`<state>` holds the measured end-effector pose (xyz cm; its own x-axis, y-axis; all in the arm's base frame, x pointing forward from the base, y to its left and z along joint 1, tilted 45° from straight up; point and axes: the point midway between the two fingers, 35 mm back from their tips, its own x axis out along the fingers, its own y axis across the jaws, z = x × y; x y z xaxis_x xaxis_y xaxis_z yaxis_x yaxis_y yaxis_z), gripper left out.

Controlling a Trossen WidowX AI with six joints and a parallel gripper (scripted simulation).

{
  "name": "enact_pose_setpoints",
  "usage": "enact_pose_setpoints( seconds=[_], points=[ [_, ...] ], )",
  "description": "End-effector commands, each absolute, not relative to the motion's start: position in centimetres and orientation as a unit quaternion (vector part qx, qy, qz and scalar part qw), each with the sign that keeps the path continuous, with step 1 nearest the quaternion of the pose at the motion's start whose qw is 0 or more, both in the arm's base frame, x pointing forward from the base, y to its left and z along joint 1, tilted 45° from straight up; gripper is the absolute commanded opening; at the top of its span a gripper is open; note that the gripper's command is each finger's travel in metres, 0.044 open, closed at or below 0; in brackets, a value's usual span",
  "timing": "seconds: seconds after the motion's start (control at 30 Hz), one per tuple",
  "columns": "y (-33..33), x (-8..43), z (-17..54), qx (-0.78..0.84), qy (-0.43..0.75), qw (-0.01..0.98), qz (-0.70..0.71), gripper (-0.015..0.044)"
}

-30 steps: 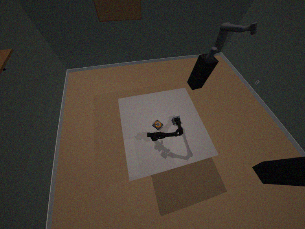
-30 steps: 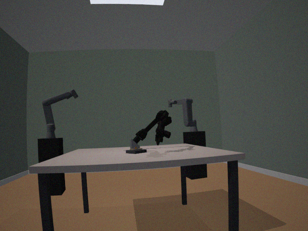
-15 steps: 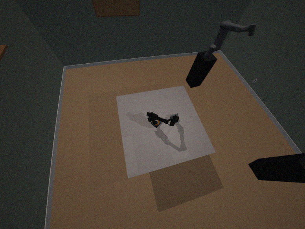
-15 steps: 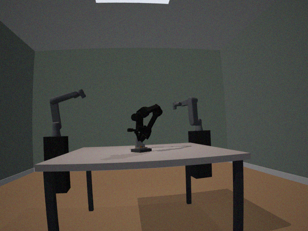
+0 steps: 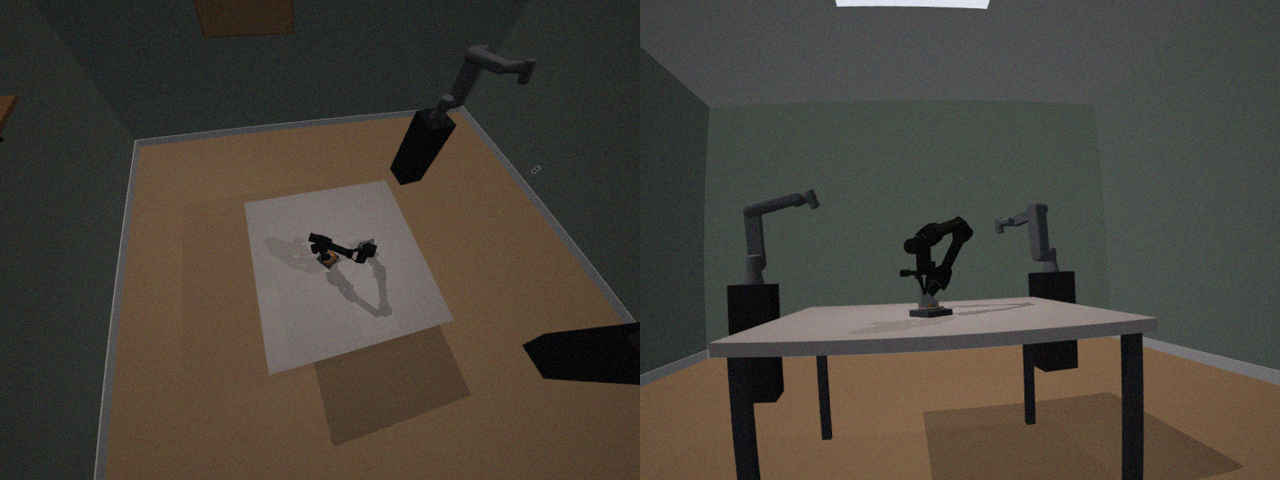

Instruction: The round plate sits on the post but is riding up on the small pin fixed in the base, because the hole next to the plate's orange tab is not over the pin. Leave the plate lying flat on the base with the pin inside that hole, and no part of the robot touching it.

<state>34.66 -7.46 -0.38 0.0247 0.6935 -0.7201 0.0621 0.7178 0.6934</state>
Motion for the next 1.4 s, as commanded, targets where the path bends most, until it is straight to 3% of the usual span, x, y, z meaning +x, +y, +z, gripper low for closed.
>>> enact_pose_setpoints(
  seconds=[0.0,1.37],
  points=[
    [-5.8,34.5,-1.9,0.293,0.659,0.648,0.243,0.0000],
    [-1.9,35.0,-0.8,0.294,0.659,0.648,0.244,0.0000]
  ],
)
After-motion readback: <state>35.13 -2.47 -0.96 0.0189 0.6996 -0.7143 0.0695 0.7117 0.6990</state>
